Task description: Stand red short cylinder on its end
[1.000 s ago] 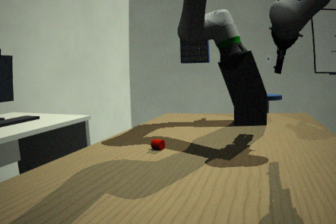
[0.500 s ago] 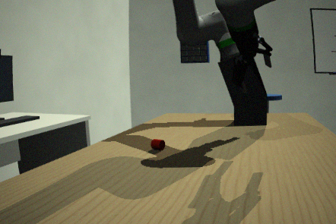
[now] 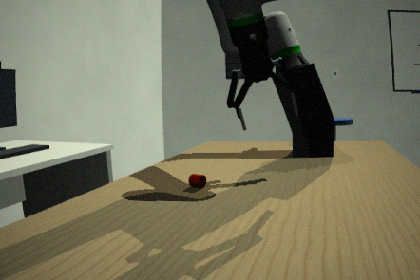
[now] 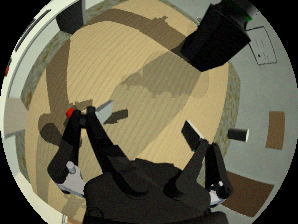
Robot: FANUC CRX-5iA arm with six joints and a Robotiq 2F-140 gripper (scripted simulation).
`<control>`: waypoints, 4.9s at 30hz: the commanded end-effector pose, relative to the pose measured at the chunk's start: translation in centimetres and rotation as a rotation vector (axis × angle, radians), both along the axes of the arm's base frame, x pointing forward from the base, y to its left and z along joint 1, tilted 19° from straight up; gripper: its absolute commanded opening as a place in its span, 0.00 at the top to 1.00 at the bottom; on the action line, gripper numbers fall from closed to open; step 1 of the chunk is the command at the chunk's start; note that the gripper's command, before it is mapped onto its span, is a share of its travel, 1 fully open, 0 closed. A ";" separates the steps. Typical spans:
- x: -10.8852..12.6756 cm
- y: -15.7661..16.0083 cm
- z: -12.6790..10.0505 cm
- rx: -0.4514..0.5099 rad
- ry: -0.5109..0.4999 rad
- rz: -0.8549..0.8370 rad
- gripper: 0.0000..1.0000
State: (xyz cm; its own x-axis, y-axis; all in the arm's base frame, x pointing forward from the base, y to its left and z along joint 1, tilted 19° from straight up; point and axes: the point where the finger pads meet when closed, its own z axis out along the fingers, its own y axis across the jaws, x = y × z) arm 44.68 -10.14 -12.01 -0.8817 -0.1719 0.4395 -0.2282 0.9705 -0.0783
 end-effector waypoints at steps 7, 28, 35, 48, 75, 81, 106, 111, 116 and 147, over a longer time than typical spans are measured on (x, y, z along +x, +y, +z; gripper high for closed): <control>6.9 -12.5 2.7 -0.176 -0.373 -0.128 0.00; 9.4 -17.2 4.9 -0.208 -0.488 -0.164 1.00; 9.4 -17.2 4.9 -0.208 -0.488 -0.164 1.00; 9.4 -17.2 4.9 -0.208 -0.488 -0.164 1.00; 9.4 -17.2 4.8 -0.244 -0.530 -0.338 0.00; 9.4 -17.2 4.8 -0.284 -0.574 -0.534 0.00; 9.4 -17.3 4.5 -0.456 -0.737 -1.514 0.00; 9.4 -17.3 4.5 -0.499 -0.769 -1.745 0.00; 9.4 -17.4 4.4 -0.533 -0.791 -1.943 0.00; 9.5 -19.6 -1.9 -0.539 -0.795 -1.990 0.00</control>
State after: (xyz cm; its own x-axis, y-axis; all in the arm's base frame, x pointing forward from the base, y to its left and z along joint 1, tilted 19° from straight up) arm 54.11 -29.61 -13.64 0.3206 0.8942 -0.3125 0.9472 -0.3009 0.1106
